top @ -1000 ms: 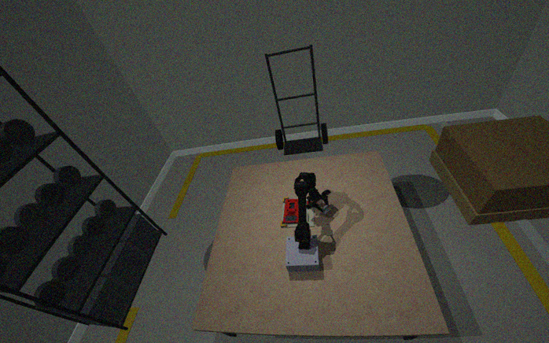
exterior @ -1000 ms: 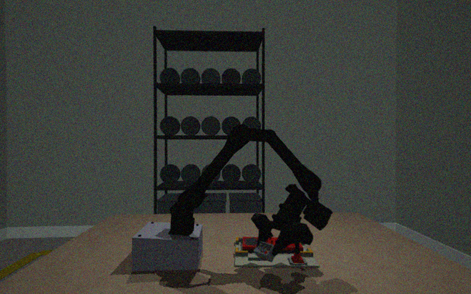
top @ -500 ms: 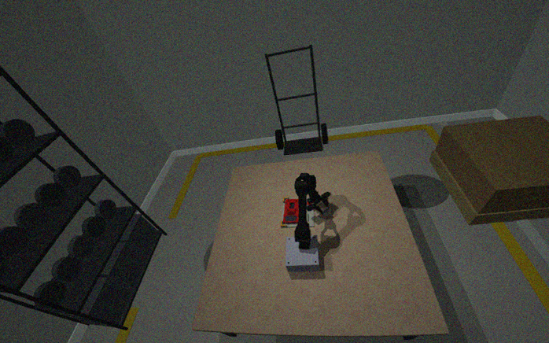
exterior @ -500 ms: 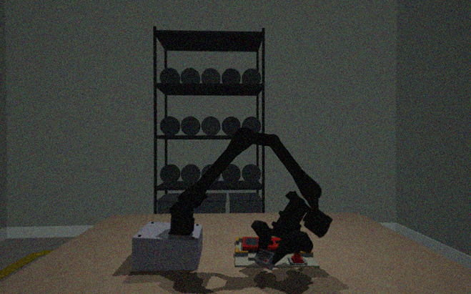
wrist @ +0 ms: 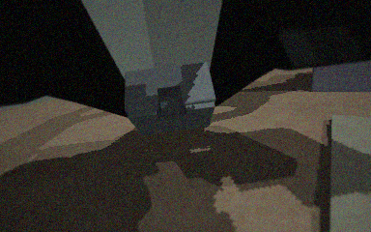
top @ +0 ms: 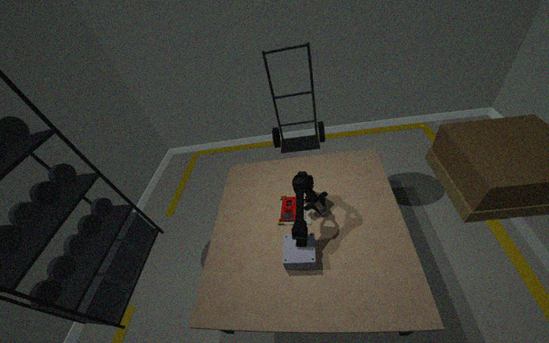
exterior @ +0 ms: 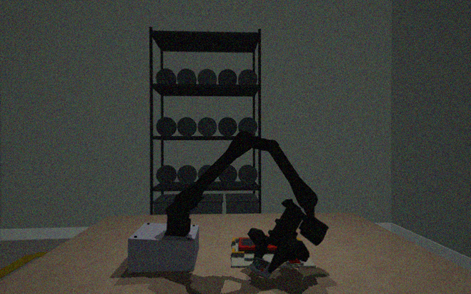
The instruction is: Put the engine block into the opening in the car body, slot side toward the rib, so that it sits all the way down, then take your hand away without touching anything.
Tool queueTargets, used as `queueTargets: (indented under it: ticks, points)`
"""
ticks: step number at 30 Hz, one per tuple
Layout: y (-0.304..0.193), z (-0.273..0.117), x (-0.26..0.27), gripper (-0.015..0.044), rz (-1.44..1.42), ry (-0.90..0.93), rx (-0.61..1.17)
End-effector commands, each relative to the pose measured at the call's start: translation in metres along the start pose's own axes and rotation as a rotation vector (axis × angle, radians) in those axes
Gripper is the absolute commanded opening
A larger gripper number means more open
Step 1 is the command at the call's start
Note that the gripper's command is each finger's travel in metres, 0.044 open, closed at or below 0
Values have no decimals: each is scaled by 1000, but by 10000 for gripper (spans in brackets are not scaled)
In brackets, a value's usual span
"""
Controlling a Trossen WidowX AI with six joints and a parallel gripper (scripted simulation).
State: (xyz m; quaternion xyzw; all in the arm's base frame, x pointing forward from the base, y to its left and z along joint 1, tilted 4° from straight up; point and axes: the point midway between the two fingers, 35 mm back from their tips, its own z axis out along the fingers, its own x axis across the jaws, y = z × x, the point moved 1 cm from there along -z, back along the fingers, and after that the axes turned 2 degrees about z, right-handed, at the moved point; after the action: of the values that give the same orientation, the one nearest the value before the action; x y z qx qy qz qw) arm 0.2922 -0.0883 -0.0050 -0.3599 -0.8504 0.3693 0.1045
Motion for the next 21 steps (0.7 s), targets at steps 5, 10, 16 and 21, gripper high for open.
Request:
queueTargets:
  ticks: [5,10,16,21]
  points:
    - [10,11,2,0,-3,2,10]
    - [12,12,2,0,-3,2,10]
    - [8,8,1,131,-3,1,5]
    - [8,8,1,263,-3,1,5]
